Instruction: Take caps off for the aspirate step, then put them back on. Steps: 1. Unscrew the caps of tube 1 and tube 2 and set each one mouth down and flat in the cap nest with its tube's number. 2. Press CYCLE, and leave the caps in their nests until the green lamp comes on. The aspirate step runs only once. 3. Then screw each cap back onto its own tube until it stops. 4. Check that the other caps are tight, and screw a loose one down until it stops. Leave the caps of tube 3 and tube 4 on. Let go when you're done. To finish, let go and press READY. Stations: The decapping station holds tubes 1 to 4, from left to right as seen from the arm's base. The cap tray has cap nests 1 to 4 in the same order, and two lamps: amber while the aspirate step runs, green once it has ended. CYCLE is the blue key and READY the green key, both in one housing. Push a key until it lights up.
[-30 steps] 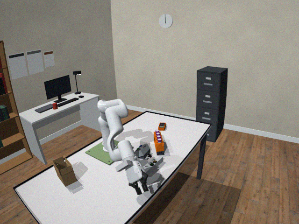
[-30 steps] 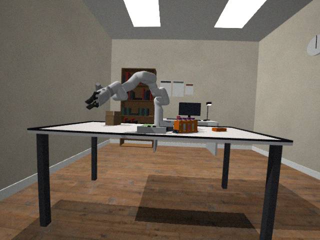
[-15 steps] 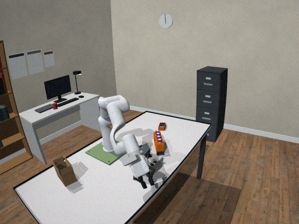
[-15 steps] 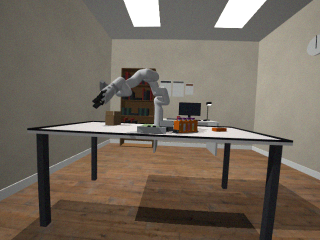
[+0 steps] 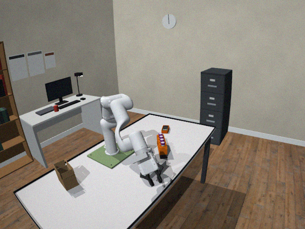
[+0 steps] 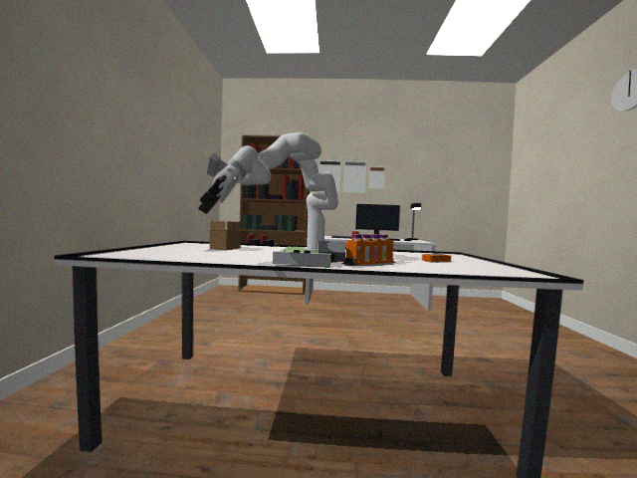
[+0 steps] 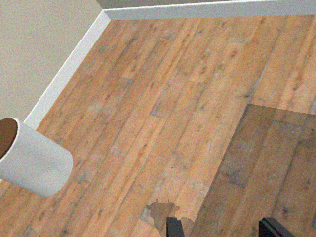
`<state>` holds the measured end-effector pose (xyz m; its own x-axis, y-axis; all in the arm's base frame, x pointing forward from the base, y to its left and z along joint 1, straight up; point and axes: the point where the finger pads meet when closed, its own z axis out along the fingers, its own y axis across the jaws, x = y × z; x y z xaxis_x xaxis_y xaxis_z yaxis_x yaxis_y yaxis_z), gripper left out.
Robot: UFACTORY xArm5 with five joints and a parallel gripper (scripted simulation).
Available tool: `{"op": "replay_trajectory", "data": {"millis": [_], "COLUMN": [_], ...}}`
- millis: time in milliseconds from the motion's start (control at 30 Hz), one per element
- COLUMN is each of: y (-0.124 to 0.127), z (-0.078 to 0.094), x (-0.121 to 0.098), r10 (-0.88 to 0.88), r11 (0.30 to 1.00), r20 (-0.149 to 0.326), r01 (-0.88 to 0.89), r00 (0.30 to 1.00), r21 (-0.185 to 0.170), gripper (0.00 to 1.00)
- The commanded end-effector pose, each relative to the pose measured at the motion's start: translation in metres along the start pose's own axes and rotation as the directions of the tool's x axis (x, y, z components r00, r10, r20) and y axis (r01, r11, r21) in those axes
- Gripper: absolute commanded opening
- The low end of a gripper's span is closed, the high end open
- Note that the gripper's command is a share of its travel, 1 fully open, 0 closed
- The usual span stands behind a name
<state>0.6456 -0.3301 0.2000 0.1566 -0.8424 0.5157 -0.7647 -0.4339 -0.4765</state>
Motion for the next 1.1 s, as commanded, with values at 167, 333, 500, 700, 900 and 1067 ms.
{"op": "replay_trajectory", "data": {"millis": [167,333,500,700,900,1067], "y": [-0.016,-0.020,-0.026,-0.030,-0.033,-0.036], "z": [-0.021,-0.027,-0.039,-0.048,-0.058,-0.070], "x": [-0.027,-0.036,-0.053,-0.064,-0.077,-0.092], "r10": [-0.093,-0.145,-0.175,-0.250,-0.255,-0.332], "r11": [0.995,0.989,0.983,0.965,0.964,0.937], "r20": [0.070,0.109,0.132,0.190,0.194,0.255], "r01": [0.094,0.148,0.180,0.260,0.265,0.349], "r00": [0.993,0.983,0.976,0.949,0.947,0.908], "r21": [-0.017,-0.023,-0.026,-0.028,-0.028,-0.022], "gripper": [0.46,0.46,0.46,0.46,0.46,0.46]}}
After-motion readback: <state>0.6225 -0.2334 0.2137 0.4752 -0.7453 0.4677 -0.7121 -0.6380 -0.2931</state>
